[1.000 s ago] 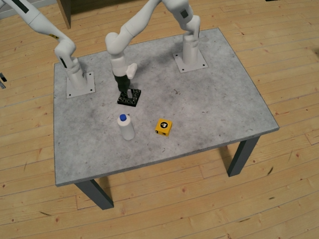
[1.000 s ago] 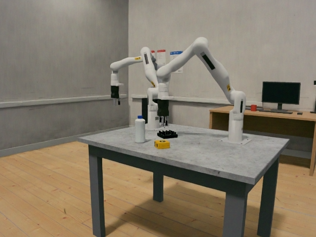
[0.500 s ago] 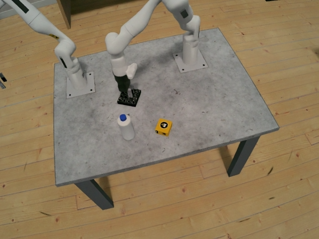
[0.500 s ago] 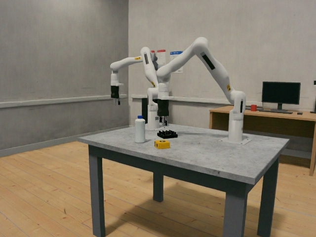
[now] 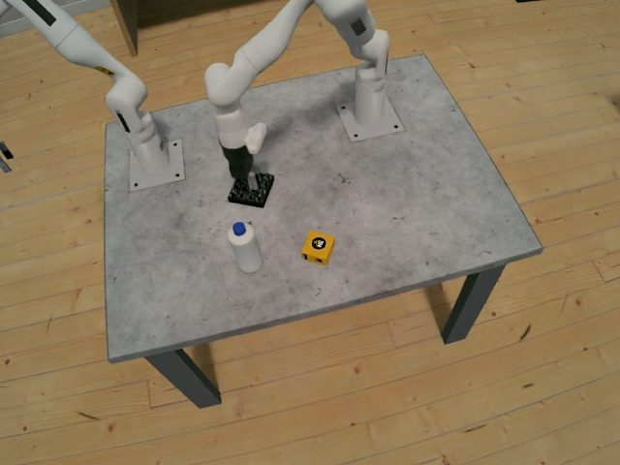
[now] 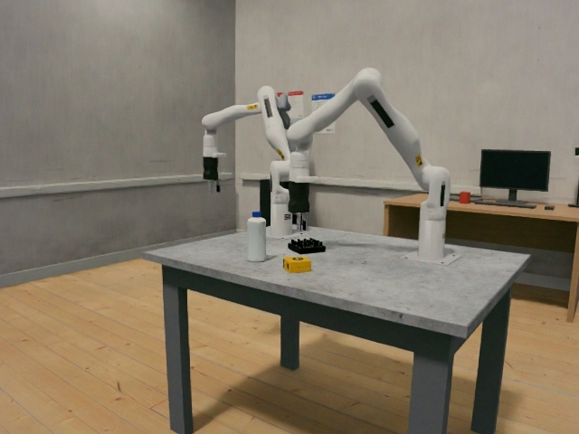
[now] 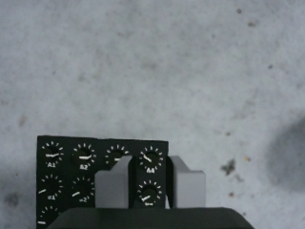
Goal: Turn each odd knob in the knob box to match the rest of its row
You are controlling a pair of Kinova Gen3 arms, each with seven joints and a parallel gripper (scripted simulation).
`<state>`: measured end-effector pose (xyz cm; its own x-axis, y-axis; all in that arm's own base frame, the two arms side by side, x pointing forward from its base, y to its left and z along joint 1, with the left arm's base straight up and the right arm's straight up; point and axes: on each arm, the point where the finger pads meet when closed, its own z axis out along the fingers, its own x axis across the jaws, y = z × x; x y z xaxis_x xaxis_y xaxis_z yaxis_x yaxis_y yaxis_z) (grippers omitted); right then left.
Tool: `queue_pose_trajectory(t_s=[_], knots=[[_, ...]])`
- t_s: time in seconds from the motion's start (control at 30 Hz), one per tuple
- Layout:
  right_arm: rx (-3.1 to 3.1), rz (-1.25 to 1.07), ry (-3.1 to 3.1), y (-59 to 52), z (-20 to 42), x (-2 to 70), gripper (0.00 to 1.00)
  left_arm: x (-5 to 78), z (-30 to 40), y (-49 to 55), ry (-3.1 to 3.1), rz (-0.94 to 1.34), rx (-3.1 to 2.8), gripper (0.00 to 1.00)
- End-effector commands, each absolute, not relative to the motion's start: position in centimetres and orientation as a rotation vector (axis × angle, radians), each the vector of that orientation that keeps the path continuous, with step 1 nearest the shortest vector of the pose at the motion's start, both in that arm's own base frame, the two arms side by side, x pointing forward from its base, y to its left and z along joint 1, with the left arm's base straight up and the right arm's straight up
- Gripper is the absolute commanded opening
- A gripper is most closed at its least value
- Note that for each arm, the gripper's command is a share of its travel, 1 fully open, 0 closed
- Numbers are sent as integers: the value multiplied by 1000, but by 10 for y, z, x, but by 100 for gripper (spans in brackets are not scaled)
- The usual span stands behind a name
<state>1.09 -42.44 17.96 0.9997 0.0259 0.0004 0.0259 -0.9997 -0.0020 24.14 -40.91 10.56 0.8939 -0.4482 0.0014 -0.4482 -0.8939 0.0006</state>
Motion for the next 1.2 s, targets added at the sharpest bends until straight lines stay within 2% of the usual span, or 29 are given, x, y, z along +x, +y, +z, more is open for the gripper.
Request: queue_pose_trajectory(t_s=[0.0,1.17], knots=[[-3141,0,-41,-425,180,11,100,242,106,-410,-723,4,3055,46],[-3141,0,-41,-425,180,11,100,242,77,-409,-723,2,3056,46]])
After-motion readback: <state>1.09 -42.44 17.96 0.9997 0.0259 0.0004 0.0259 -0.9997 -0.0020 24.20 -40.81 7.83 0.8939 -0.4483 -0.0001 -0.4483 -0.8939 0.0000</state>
